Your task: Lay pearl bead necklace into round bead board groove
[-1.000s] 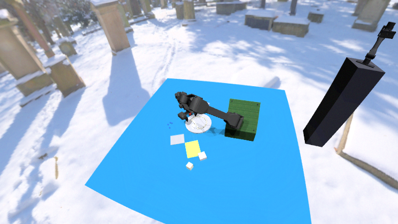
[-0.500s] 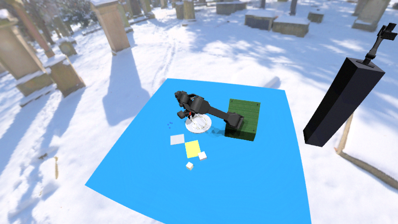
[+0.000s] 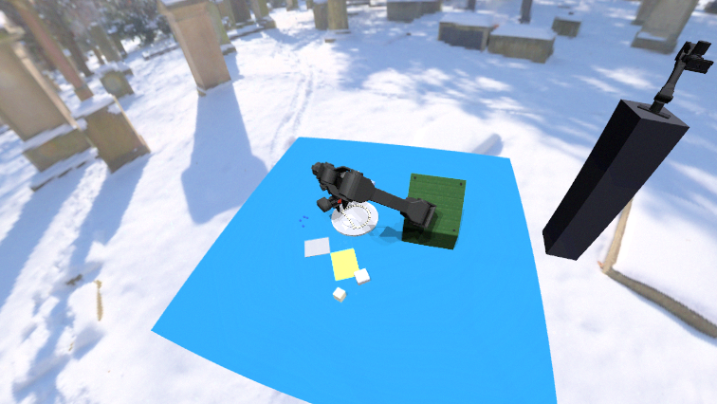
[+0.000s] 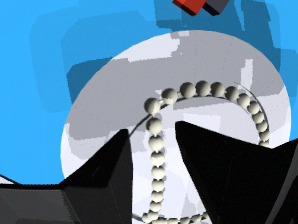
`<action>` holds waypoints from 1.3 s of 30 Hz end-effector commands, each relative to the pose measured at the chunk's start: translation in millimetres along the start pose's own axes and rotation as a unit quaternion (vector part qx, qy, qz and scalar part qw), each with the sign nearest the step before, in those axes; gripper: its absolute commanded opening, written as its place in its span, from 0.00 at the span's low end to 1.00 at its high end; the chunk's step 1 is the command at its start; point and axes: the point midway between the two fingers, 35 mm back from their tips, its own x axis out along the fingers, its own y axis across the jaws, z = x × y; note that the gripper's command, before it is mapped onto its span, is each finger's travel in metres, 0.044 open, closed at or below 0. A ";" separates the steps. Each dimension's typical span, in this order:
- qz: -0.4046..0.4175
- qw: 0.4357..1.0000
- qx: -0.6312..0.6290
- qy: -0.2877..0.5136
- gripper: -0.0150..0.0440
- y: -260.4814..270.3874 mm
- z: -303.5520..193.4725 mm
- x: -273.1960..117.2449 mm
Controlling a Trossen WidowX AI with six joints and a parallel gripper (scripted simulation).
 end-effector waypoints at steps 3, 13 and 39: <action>0.001 1.000 0.007 0.005 0.46 -2.3 -2.8 12.6; 0.001 1.000 0.009 0.006 0.46 -2.9 -3.7 19.7; -0.002 1.000 0.004 0.003 0.25 -2.1 -2.3 17.5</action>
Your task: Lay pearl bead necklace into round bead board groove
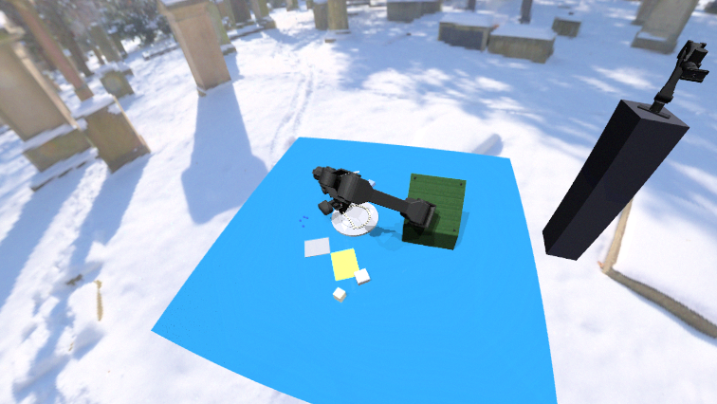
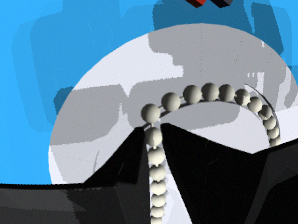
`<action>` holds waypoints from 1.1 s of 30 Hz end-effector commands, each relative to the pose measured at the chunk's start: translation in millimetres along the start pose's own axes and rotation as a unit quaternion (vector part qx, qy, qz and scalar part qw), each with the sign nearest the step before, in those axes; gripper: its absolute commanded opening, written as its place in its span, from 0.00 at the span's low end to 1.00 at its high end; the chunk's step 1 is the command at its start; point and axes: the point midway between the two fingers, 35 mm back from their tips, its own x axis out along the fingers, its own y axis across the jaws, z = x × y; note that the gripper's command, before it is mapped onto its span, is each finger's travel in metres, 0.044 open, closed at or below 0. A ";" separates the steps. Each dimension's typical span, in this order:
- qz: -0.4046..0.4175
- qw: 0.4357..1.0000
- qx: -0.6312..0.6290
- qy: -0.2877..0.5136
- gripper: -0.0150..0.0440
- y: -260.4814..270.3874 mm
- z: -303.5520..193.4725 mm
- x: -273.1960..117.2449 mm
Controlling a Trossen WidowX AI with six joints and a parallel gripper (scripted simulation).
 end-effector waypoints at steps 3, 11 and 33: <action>0.000 1.000 -0.001 0.000 0.25 0.4 0.2 -0.4; 0.000 1.000 -0.001 0.000 0.25 0.4 0.2 -0.4; 0.003 1.000 0.003 0.002 0.25 10.1 5.2 -6.2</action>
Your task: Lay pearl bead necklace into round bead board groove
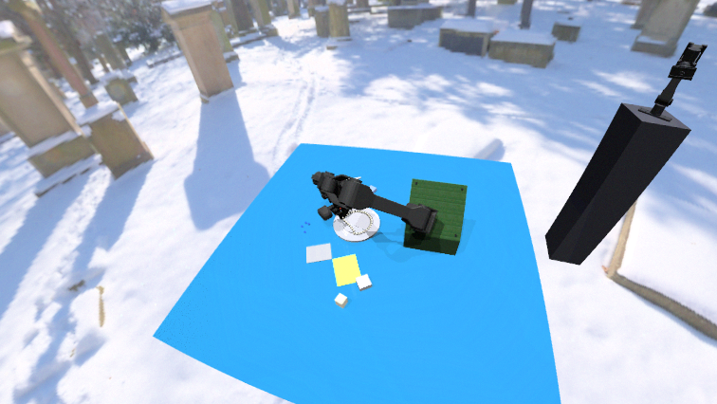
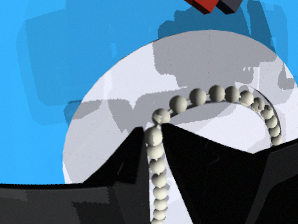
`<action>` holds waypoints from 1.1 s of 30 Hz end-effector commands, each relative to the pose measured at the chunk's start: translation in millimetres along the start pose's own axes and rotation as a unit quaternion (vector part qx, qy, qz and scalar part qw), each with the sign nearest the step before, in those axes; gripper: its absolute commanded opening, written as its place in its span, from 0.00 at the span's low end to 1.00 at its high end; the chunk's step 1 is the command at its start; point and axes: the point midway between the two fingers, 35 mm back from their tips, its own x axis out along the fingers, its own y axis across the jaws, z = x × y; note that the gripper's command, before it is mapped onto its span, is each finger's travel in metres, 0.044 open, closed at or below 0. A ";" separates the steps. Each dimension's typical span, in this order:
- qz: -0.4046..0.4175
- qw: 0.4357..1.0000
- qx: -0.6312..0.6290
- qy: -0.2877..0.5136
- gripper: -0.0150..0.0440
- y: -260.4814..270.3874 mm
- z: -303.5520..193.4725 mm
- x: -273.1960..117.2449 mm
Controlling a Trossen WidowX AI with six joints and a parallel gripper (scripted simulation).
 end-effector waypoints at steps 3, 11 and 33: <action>0.003 1.000 0.001 0.000 0.25 3.0 1.5 -0.4; 0.000 1.000 -0.001 -0.001 0.30 2.7 1.7 3.7; 0.003 1.000 0.001 0.000 1.00 2.0 1.1 -0.7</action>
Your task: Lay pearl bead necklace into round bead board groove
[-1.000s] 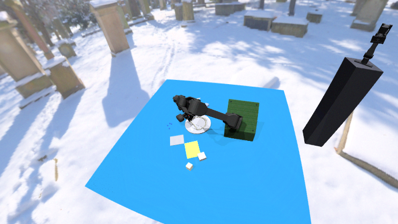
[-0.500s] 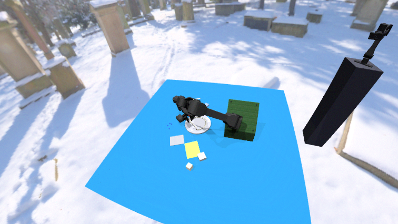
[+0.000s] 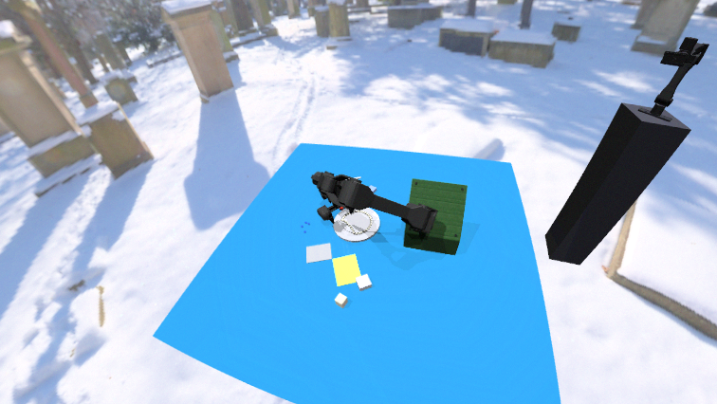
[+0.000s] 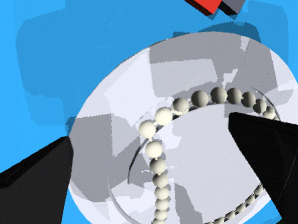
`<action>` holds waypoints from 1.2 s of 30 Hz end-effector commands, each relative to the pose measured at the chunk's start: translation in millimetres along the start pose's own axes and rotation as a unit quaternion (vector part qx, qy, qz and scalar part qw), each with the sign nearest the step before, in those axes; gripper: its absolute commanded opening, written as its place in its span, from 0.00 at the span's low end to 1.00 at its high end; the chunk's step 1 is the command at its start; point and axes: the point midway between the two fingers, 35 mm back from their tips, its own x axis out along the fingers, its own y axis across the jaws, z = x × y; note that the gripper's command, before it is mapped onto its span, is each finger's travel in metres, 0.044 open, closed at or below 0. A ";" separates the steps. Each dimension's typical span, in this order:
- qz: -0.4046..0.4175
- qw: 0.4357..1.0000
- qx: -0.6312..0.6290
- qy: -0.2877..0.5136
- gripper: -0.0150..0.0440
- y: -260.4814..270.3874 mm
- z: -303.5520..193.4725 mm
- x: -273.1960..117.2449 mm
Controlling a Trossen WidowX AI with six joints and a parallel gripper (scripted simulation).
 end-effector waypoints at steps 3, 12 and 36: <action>0.002 1.000 -0.002 0.000 1.00 0.8 -0.1 -1.4; 0.002 1.000 -0.002 0.000 1.00 0.8 -0.1 -1.4; 0.002 0.996 -0.092 0.002 0.46 5.4 -94.6 -31.5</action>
